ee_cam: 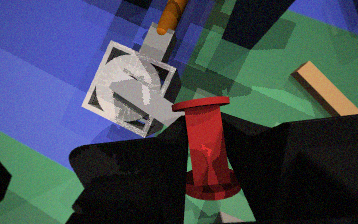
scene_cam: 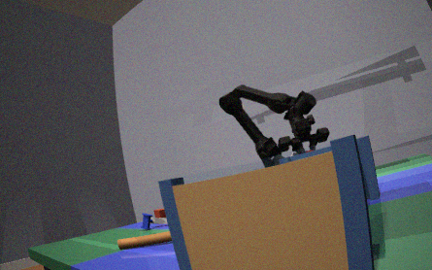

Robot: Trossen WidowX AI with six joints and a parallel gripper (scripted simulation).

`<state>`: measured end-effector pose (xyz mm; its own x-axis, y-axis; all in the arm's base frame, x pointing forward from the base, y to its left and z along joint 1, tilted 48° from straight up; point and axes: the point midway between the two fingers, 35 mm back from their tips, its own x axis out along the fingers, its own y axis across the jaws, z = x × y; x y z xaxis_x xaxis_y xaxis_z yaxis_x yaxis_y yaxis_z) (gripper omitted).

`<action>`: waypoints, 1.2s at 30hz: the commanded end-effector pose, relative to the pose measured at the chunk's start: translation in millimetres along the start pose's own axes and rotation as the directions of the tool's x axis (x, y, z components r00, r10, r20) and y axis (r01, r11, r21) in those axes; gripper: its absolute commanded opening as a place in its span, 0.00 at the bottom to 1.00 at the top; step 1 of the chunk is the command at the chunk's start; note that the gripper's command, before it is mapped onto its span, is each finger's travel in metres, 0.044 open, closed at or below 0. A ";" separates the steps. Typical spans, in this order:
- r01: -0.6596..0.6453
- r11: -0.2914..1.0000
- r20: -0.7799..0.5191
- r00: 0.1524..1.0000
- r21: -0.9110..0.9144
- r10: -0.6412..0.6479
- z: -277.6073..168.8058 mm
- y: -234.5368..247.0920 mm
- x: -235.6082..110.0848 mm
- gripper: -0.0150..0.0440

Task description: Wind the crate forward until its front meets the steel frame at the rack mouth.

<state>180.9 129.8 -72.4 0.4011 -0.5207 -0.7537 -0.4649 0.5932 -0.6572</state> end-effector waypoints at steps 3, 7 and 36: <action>0.017 0.999 0.008 1.000 0.031 -0.017 12.4 -10.4 7.8 0.25; 0.017 0.999 0.008 1.000 0.031 -0.017 16.2 -12.5 9.5 0.25; 0.018 0.999 0.009 1.000 0.032 -0.019 45.5 -21.8 22.8 0.25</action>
<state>226.1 130.8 -73.5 0.4080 -0.5286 -0.7444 -0.4487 0.5940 -0.6677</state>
